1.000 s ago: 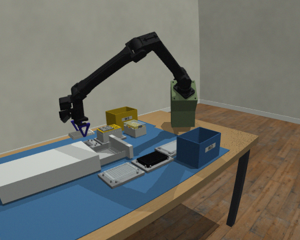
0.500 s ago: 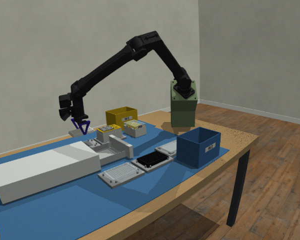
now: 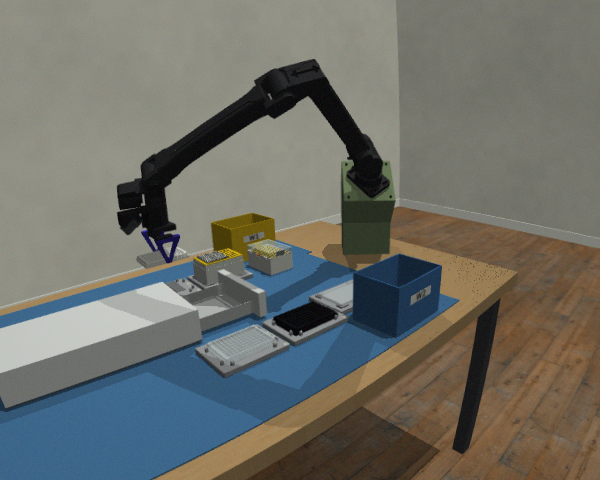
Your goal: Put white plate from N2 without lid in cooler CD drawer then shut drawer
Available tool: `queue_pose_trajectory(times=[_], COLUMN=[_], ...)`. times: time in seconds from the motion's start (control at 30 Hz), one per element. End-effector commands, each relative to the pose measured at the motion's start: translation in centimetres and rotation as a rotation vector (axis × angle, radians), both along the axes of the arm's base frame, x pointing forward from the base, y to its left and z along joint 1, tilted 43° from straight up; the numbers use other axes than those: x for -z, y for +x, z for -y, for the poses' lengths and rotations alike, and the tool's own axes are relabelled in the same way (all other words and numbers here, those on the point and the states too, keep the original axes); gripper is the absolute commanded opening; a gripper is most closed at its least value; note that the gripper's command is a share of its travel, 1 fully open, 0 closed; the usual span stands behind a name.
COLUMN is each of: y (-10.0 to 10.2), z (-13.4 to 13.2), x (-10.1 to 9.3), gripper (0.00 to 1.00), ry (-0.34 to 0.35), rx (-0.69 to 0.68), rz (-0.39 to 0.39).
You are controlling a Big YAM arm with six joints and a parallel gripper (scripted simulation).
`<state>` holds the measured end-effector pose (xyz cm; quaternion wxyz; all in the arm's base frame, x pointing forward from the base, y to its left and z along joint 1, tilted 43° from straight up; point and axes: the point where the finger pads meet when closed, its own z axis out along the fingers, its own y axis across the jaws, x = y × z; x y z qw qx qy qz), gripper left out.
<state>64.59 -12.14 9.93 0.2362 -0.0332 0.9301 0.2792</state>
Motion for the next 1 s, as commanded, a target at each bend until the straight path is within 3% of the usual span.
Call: queue_pose_trajectory(times=[0.0,0.13,0.17,0.27,0.6,0.7,0.73,0.97], y=[0.6,0.5,0.4,0.2,-0.4,-0.5,-0.4,-0.2], z=[3.1,3.2,3.3,3.5,4.2,4.3,4.3,3.9], x=[-4.6,-4.8,-3.5,-5.2,-6.2,-6.2,-4.0,-4.5], gripper=[0.0,0.0,0.0,0.0,0.0,0.0,0.0,0.0], ry=[-0.032,-0.032,-0.024,-0.034,-0.034,-0.033,-0.02,-0.027], rx=[0.021,0.021,0.022,0.022,0.021,0.021,0.022,0.013], rz=[0.082,0.082,0.061,0.082,0.082,0.08,0.048,0.062])
